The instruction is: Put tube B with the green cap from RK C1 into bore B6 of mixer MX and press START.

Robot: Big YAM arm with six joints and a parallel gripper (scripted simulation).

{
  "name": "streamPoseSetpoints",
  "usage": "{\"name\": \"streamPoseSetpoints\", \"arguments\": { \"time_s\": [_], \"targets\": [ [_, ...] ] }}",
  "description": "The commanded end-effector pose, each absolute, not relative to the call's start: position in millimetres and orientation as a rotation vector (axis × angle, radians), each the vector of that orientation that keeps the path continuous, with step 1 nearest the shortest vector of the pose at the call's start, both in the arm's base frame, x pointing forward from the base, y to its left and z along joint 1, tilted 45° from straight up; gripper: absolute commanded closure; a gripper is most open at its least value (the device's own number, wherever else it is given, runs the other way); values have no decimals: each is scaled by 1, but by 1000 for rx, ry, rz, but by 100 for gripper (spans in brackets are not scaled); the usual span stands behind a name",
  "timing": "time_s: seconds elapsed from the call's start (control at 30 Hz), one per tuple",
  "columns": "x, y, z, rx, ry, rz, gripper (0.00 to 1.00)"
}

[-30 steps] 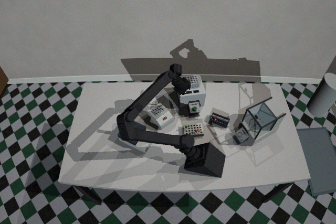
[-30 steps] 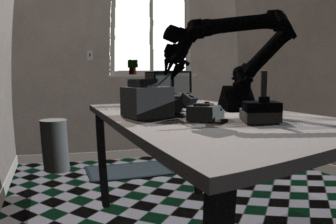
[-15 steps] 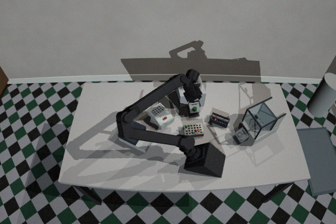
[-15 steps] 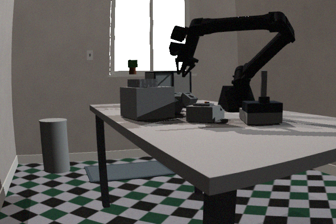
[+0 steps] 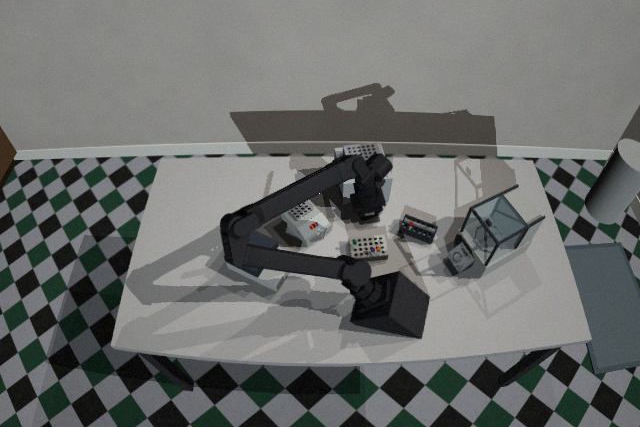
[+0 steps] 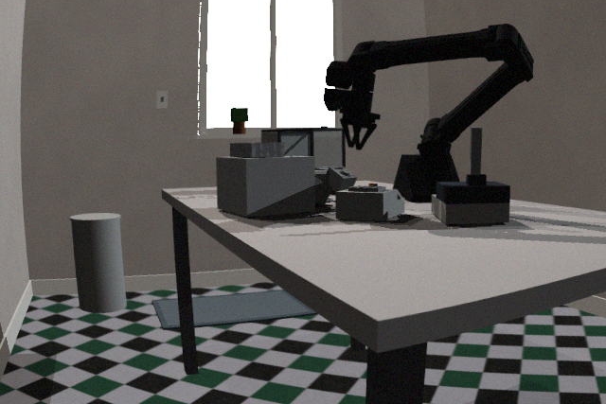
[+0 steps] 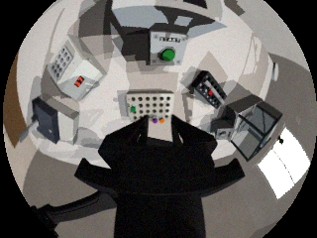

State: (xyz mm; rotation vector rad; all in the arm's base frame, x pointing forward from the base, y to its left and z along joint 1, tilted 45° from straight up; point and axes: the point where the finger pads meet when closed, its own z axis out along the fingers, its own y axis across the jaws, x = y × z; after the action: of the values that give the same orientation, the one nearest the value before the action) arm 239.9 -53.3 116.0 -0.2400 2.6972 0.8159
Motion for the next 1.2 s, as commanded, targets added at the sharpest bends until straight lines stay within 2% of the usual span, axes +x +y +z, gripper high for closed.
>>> {"name": "streamPoseSetpoints", "arguments": {
  "time_s": [0.0,0.07,0.27,0.43,1.17],
  "targets": [
    [233,-43,120,-281,2681,855,64],
    [227,-36,119,-290,2683,856,64],
    [209,2,99,-222,2715,1092,64],
    [220,8,109,-266,2683,1027,64],
    [214,9,107,-247,2695,1050,64]
  ]
}}
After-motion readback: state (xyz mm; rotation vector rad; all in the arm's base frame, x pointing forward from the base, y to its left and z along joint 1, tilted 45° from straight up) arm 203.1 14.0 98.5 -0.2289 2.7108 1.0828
